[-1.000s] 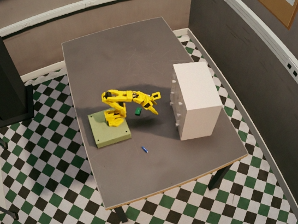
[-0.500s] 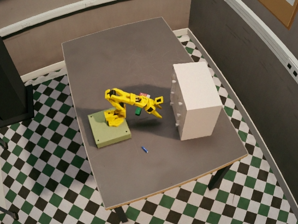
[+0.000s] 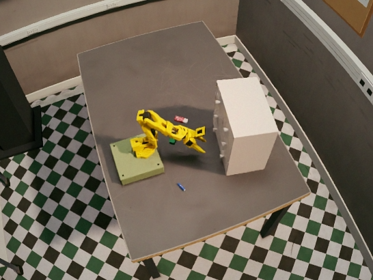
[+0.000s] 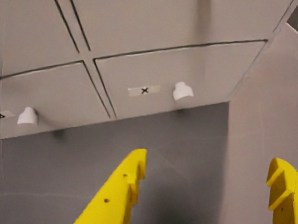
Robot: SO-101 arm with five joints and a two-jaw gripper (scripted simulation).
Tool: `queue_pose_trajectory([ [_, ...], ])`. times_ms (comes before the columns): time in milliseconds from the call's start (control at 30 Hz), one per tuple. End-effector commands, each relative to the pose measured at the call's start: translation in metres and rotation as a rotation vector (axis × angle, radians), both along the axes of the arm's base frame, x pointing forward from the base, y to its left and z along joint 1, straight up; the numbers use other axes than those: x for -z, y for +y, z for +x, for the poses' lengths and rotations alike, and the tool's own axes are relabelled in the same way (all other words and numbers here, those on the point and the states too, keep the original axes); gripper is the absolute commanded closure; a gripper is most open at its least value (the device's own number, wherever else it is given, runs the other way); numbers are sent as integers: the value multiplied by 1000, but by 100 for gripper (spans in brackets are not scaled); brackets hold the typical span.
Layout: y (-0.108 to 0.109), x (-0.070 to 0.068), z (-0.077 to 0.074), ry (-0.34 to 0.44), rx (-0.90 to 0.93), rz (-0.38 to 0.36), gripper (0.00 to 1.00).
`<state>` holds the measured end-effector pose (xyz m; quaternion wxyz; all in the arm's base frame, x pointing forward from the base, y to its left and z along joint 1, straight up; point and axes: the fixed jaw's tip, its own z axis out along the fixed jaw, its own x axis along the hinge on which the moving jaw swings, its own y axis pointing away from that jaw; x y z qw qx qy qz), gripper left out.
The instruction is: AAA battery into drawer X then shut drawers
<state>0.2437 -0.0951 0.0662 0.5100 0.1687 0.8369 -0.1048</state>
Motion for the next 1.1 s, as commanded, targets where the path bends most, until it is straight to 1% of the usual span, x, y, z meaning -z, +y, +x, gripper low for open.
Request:
queue_pose_trajectory([
  [0, -10, 5, -2, -35, 43, -3, 68],
  [100, -17, 5, -4, -65, 70, -14, 69],
  [167, -17, 5, -4, -65, 70, -14, 69],
  [367, -29, 6, -8, -120, 120, -37, 71],
  [1067, -29, 6, -8, -120, 120, -37, 77],
])
